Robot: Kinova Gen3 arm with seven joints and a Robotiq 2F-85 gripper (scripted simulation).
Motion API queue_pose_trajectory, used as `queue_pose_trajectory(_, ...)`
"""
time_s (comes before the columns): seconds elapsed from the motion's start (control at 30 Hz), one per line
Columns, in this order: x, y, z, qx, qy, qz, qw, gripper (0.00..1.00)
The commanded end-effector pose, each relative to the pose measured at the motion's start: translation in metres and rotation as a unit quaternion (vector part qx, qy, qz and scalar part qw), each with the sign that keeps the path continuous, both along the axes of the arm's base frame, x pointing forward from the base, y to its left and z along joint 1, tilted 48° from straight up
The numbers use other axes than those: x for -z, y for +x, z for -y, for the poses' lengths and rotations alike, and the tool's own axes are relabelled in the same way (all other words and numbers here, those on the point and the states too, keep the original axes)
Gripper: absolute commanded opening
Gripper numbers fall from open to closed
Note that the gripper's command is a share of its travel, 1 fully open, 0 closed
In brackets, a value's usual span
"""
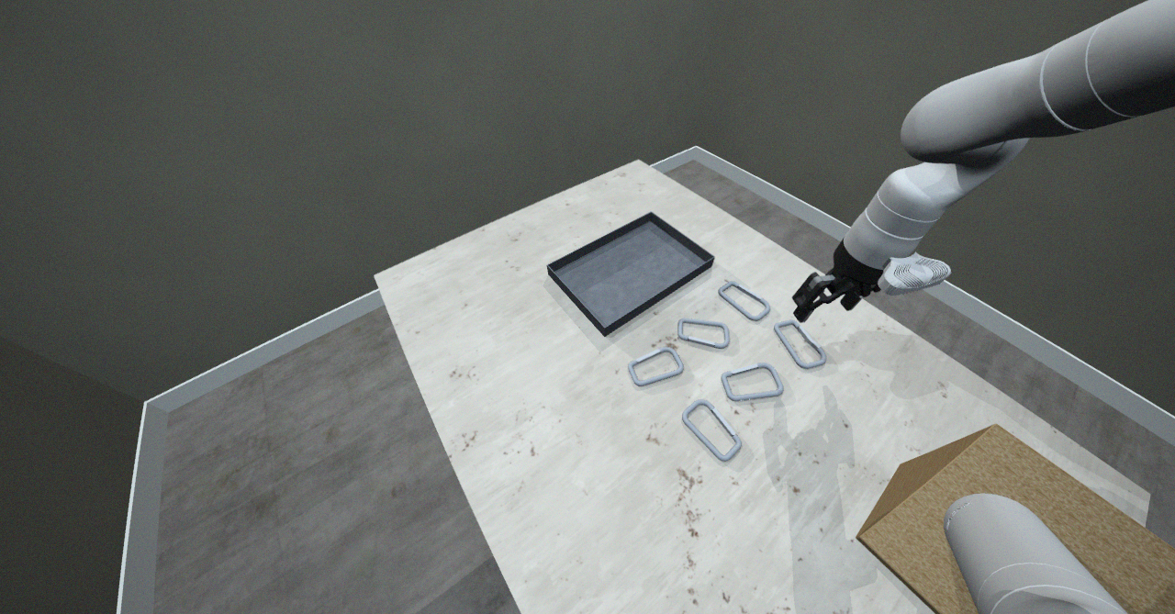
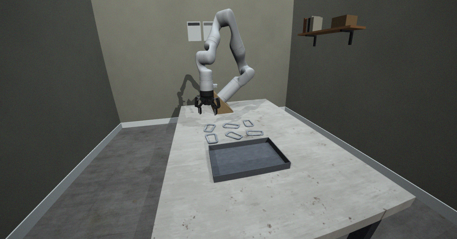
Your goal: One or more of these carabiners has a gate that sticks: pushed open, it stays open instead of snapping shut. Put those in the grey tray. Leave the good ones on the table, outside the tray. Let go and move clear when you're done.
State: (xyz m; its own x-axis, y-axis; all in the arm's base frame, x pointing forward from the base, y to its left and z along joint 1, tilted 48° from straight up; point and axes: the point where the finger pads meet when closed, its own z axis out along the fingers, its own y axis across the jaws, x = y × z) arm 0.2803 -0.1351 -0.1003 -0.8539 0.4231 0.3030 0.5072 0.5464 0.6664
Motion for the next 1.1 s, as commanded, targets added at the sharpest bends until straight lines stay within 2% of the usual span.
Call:
queue_pose_trajectory(0.0, 0.005, -0.001, -0.01, -0.004, 0.009, -0.002, 1.0, 1.0)
queue_pose_trajectory(0.27, 0.005, -0.001, -0.01, -0.004, 0.009, -0.002, 1.0, 1.0)
queue_pose_trajectory(0.3, 0.038, 0.004, -0.047, -0.003, 0.007, -0.002, 1.0, 1.0)
queue_pose_trajectory(0.83, 0.038, 0.004, -0.047, -0.003, 0.007, -0.002, 1.0, 1.0)
queue_pose_trajectory(0.87, 0.054, 0.007, -0.064, -0.002, 0.006, -0.001, 1.0, 1.0)
queue_pose_trajectory(1.07, 0.054, 0.007, -0.064, -0.002, 0.006, -0.001, 1.0, 1.0)
